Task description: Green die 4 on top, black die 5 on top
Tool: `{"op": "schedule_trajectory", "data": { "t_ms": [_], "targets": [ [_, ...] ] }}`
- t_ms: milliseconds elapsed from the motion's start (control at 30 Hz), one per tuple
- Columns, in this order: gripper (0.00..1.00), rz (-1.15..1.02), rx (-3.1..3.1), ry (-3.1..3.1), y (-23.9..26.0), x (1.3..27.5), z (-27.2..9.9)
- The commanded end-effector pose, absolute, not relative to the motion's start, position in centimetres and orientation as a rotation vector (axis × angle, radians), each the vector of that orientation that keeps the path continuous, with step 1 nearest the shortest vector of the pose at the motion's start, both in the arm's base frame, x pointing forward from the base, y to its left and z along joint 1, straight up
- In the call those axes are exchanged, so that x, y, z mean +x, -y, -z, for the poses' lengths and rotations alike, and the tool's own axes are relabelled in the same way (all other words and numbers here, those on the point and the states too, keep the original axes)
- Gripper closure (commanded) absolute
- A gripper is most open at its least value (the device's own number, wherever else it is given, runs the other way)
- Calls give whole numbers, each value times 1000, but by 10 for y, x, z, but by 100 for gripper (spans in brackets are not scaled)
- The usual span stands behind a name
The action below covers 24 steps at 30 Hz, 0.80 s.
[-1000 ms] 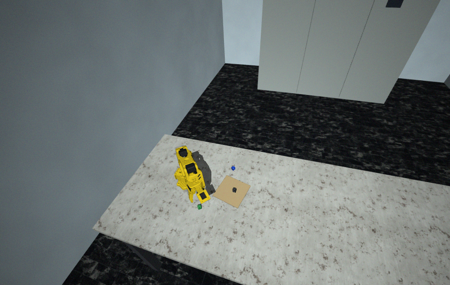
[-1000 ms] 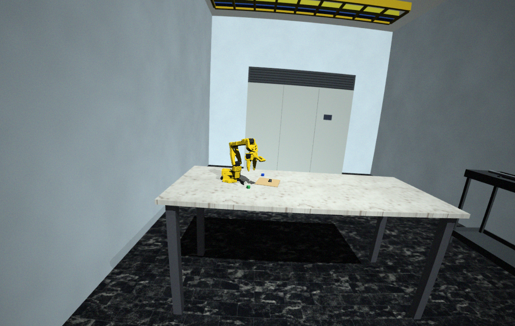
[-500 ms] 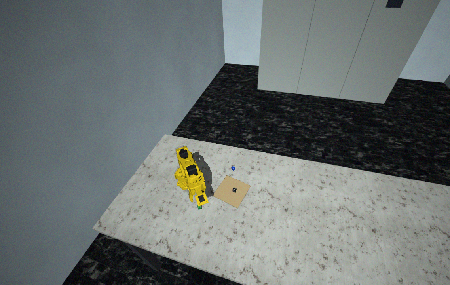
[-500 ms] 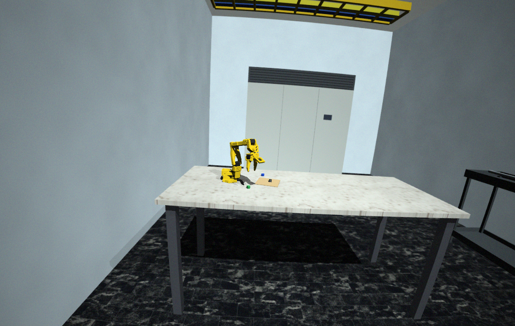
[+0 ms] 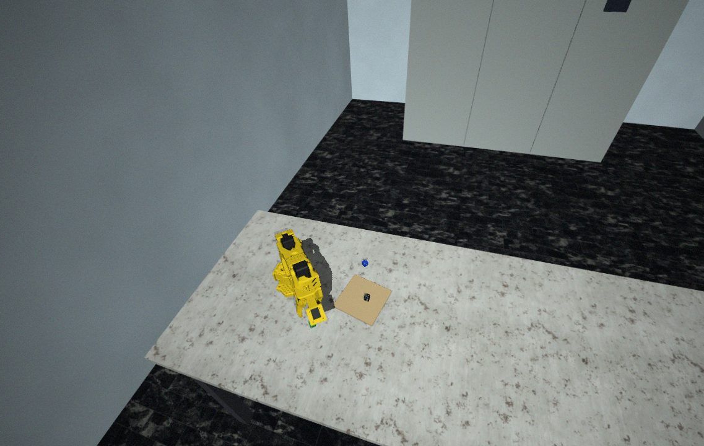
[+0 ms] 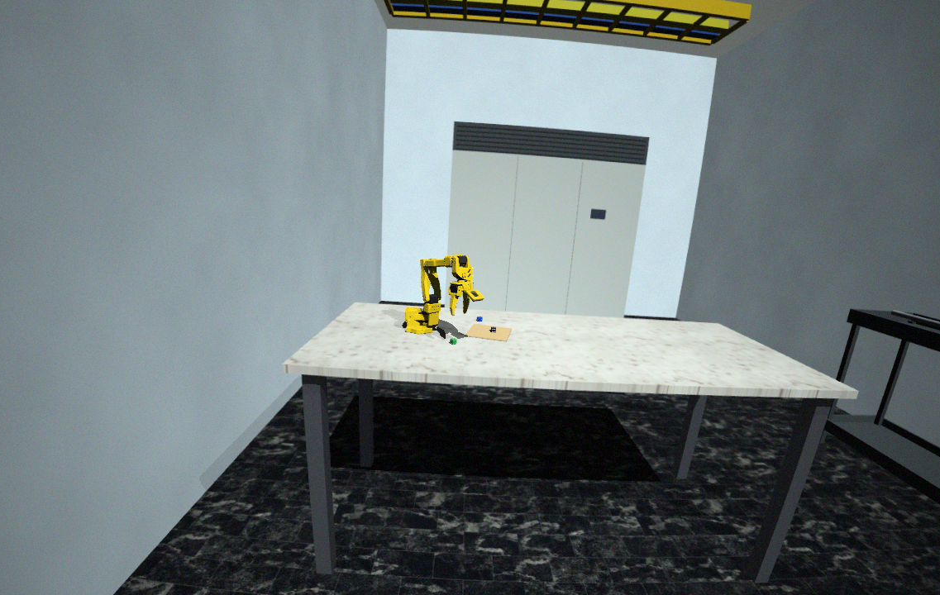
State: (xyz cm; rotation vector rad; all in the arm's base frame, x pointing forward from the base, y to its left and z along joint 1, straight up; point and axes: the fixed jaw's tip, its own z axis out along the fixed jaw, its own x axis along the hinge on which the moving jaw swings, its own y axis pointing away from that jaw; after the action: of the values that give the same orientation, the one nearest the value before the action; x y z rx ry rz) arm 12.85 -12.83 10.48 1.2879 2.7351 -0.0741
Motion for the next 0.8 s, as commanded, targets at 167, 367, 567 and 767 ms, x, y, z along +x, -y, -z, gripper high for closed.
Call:
{"op": "schedule_trajectory", "data": {
  "t_ms": [167,367,567,767],
  "targets": [
    [75,-27,1361,-2879,126,128,-79],
    [75,-101,1408,-2978,122,124,-62],
    [75,-176,1451,-3070,117,119,-46],
    [75,-189,1458,-3085,116,119,-44]
  ]
}}
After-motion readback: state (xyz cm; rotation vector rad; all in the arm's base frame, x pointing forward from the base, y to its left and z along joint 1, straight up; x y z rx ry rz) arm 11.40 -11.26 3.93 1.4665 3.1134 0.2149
